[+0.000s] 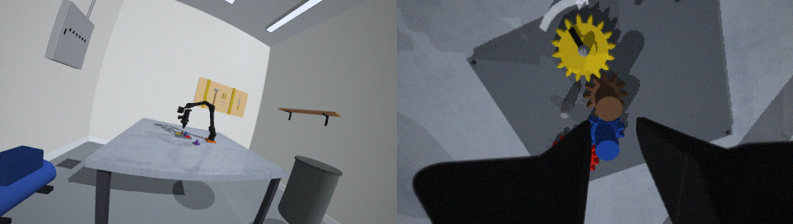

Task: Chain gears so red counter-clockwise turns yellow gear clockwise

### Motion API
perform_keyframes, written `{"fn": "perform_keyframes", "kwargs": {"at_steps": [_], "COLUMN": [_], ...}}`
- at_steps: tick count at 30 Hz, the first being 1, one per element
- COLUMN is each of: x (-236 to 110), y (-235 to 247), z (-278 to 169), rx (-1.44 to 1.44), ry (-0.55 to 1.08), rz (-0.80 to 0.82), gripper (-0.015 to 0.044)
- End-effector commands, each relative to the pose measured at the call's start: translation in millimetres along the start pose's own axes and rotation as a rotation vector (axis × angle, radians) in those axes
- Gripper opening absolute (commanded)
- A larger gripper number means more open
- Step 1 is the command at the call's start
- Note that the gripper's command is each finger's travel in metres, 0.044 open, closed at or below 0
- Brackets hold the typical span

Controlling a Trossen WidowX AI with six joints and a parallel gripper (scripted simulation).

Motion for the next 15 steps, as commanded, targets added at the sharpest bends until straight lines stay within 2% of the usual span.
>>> {"fn": "perform_keyframes", "kwargs": {"at_steps": [1, 3, 7, 12, 15], "x": [-10.8, -11.6, -51.6, -53.6, -53.6], "y": [-0.3, 0.0, -1.6, -1.8, -1.8], "z": [-0.7, 0.1, -3.9, -4.3, -4.3], "rx": [-0.006, 0.0, 0.0, 0.0, 0.0], "ry": [-0.003, -0.004, -0.004, -0.004, -0.004], "rz": [0.002, 0.002, 0.002, 0.002, 0.002], "gripper": [0.014, 0.0193, 0.0298, 0.0429, 0.044]}}
Point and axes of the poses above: the point midway between the two fingers, 35 mm back from their tips, its own x axis out along the fingers, its own y axis across the jaws, z = x × y, the point moved 3 cm from there along -x, back along the fingers, and after that the axes turned 13 degrees about x, right-handed, at the moved point
